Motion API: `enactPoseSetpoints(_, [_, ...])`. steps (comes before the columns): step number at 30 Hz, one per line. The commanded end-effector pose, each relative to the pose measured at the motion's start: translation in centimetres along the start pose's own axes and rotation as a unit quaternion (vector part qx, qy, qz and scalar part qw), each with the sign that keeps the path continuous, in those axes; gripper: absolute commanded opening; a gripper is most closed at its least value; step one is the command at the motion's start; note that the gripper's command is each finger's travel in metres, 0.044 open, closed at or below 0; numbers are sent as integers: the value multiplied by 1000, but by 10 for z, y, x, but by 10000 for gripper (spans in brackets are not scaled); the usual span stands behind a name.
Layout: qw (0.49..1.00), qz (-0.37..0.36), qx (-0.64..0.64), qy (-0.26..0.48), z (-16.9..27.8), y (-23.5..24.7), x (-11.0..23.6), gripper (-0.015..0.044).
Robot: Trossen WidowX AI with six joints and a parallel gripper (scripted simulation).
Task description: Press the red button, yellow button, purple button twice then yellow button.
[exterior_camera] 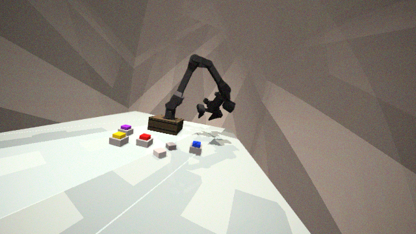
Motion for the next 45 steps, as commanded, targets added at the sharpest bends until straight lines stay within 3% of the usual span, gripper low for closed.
enactPoseSetpoints(1, [987, 55, -150, 30, 29, 18, 31, 400])
enactPoseSetpoints(7, [897, 147, -412, 55, 75, 67, 77, 400])
enactPoseSetpoints(14, [690, 237, -683, 46, 111, 146, 116, 400])
enactPoseSetpoints(19, [483, 284, -828, 18, 121, 211, 131, 400])
enactPoseSetpoints(24, [242, 313, -918, -20, 117, 279, 136, 400])
enactPoseSetpoints(33, [-217, 312, -920, -98, 76, 390, 117, 400])
enactPoseSetpoints(35, [-250, 309, -912, -103, 72, 397, 115, 400])
enactPoseSetpoints(41, [-250, 309, -912, -103, 72, 397, 115, 400])
enactPoseSetpoints(45, [-250, 309, -912, -103, 97, 397, 84, 295])
Point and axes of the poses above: the point midway between the two fingers, 35 mm back from their tips, its own x axis back along the fingers, its own y axis across the jaws, z = x × y, the point moved 8 cm from there along x, back along the fingers, and after that the axes turned 3 degrees about x, right-handed, at the moved point
